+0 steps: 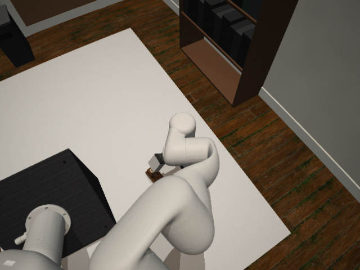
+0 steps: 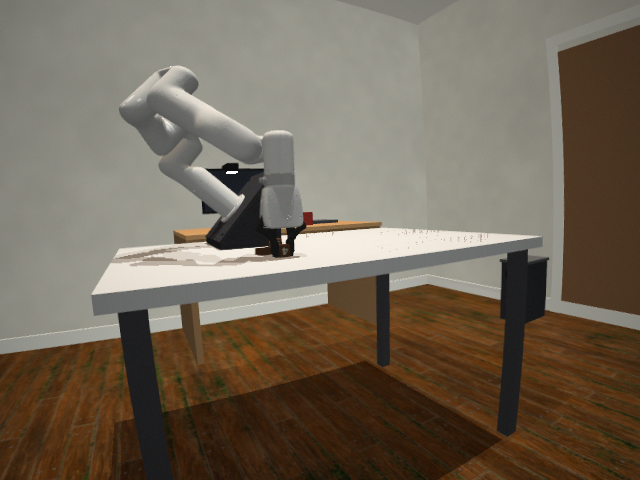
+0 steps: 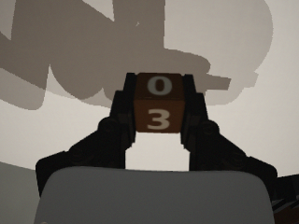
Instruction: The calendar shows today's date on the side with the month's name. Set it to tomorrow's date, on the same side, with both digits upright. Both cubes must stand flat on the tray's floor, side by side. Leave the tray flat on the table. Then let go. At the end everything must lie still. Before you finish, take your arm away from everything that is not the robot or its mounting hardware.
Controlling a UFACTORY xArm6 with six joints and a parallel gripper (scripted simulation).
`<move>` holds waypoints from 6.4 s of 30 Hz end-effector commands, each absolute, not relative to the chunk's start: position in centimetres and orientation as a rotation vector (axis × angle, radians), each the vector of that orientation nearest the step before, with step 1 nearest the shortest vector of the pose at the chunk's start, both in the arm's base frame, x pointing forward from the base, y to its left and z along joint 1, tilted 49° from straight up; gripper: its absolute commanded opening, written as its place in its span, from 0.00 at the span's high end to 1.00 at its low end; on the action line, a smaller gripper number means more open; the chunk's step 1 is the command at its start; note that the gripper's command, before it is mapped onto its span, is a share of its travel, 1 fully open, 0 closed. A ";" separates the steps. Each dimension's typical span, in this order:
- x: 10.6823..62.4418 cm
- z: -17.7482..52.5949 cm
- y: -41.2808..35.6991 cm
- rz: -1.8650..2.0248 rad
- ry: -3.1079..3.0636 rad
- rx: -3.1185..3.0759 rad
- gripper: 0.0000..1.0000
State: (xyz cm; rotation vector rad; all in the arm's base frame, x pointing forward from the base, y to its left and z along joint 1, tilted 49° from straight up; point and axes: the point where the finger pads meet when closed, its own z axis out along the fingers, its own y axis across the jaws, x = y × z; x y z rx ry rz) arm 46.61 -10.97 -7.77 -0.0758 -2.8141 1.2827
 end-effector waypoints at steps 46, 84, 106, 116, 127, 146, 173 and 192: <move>46.9 -7.8 -10.8 1.283 -2.818 -0.076 0.73; 46.9 -8.1 -11.1 1.283 -2.818 -0.076 0.73; 46.9 -8.1 -11.1 1.283 -2.818 -0.076 0.73; 46.9 -8.1 -11.1 1.283 -2.818 -0.076 0.73; 46.9 -8.1 -11.1 1.283 -2.818 -0.076 0.73; 46.9 -8.1 -11.1 1.283 -2.818 -0.076 0.73; 46.9 -8.1 -11.1 1.283 -2.818 -0.076 0.57; 46.9 -7.6 -10.5 1.283 -2.818 -0.076 0.53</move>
